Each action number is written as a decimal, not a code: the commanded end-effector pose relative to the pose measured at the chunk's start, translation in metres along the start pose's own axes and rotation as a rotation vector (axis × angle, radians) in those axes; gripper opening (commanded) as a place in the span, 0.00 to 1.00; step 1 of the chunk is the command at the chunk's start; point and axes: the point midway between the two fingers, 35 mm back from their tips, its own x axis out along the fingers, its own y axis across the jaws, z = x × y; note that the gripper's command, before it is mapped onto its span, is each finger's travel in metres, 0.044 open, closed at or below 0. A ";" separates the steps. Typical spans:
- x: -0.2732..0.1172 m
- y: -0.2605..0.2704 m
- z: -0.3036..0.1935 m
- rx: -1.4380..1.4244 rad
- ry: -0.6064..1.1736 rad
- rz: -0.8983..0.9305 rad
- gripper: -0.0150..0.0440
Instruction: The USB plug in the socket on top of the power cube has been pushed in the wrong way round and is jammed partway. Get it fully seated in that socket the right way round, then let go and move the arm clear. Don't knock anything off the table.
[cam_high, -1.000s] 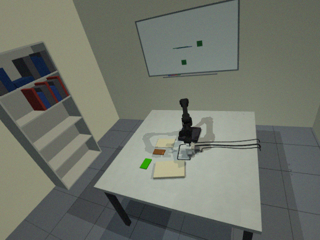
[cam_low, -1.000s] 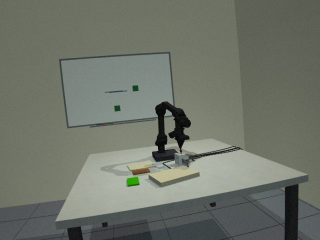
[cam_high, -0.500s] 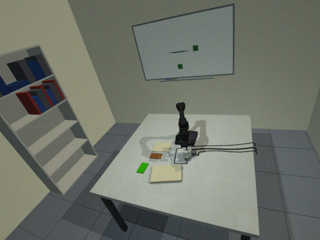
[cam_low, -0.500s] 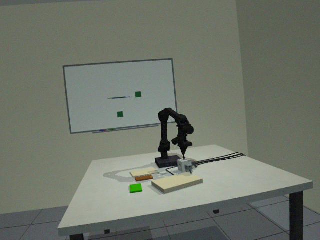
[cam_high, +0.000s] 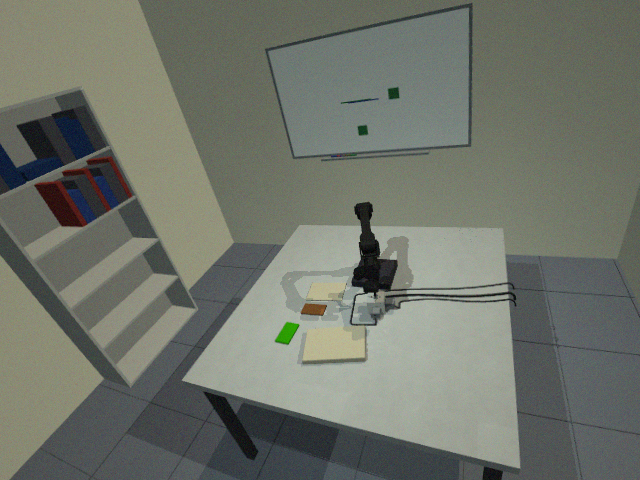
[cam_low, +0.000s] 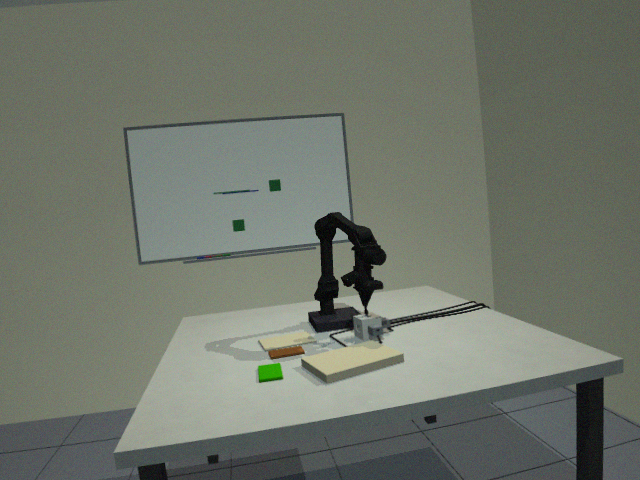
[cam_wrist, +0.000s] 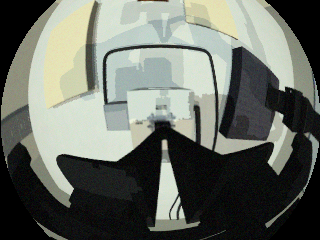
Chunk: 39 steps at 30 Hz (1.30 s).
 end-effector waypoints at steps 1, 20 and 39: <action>0.001 0.000 0.001 0.003 -0.004 0.000 0.25; 0.003 0.000 0.000 0.003 -0.004 0.000 0.25; 0.006 0.000 0.000 0.003 -0.004 0.000 0.25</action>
